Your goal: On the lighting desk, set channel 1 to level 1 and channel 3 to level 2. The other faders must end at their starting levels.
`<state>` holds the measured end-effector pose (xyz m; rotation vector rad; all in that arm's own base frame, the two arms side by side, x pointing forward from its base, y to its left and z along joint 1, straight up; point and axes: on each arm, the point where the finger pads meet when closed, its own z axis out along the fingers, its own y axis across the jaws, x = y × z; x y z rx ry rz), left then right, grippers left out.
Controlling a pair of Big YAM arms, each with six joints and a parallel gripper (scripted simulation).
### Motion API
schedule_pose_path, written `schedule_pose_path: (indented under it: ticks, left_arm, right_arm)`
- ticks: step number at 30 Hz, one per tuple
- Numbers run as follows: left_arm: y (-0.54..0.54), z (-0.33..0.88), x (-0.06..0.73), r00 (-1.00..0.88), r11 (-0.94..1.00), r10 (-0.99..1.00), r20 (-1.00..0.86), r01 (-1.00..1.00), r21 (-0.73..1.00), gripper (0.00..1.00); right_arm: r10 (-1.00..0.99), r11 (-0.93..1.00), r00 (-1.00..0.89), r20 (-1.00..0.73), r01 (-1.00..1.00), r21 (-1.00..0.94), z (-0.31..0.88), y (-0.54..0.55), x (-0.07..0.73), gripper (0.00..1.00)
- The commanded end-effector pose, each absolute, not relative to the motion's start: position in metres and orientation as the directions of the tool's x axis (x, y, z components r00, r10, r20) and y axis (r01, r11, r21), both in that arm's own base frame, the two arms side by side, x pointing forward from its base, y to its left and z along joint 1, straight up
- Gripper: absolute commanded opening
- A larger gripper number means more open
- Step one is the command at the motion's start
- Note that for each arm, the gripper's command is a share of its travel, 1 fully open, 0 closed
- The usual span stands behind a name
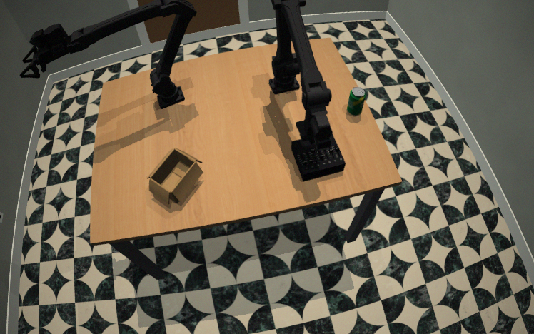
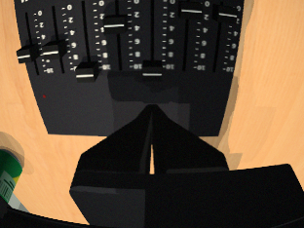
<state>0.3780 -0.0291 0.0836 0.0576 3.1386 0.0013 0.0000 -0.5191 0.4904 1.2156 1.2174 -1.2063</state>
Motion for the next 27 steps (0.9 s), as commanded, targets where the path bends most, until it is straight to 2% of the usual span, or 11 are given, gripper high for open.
schedule_pose_path:
  ticks: [1,27]
  left_arm:
    - [-0.036,0.089,0.396,-0.999,0.999,0.042,-0.034,0.042,-0.003,0.00]
    - [-0.035,0.067,0.380,-0.999,0.999,0.042,0.004,0.042,-0.001,0.00]
  right_arm:
    - [-0.050,-0.003,0.007,-0.999,1.000,0.007,0.515,-0.519,-0.003,1.00]
    - [-0.050,-0.003,0.007,-0.999,1.000,0.007,0.515,-0.519,-0.003,1.00]
